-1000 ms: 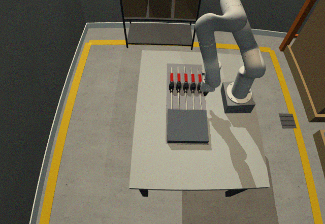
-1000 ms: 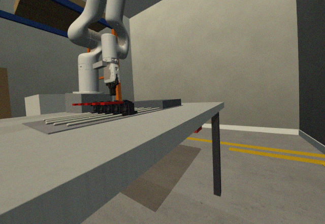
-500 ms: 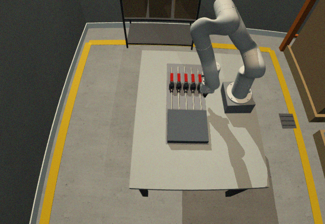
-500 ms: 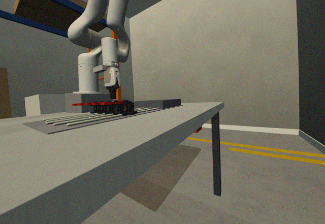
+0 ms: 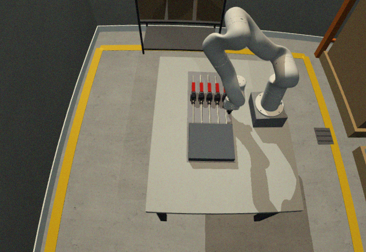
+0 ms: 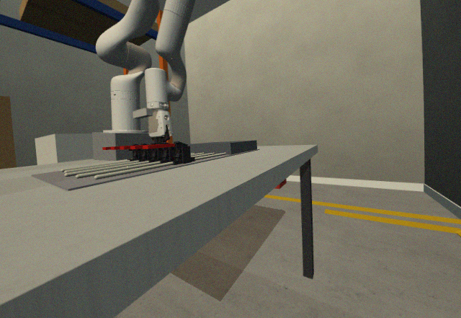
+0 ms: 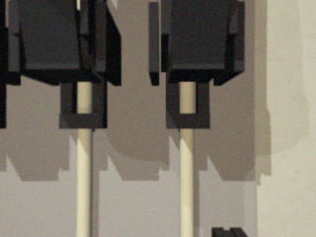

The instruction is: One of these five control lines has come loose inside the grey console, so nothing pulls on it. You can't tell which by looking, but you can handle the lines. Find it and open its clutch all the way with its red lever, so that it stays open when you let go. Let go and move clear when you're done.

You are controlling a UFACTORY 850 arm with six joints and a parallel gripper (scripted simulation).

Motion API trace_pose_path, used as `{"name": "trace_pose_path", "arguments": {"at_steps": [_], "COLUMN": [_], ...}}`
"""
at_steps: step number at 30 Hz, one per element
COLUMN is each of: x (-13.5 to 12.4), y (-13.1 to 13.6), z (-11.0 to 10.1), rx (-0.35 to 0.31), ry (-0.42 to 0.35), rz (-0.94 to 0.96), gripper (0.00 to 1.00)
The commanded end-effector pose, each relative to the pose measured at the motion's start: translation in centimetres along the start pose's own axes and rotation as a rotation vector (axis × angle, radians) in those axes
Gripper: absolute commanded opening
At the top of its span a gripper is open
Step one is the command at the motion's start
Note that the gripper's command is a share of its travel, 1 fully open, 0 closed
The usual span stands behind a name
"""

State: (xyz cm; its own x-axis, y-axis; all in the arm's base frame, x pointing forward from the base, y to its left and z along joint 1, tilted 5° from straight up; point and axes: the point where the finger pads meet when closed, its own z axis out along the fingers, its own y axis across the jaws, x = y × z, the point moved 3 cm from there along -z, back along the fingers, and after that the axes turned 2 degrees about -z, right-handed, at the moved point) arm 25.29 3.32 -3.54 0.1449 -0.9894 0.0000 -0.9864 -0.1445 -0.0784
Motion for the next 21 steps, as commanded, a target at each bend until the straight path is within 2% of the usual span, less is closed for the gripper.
{"name": "trace_pose_path", "arguments": {"at_steps": [1, 21], "x": [0.0, 0.01], "y": [-0.07, -0.23], "z": [0.38, 0.89], "rx": [0.002, 0.002], "ry": [0.0, 0.0], "rz": [0.0, 0.0], "gripper": [0.0, 0.0]}}
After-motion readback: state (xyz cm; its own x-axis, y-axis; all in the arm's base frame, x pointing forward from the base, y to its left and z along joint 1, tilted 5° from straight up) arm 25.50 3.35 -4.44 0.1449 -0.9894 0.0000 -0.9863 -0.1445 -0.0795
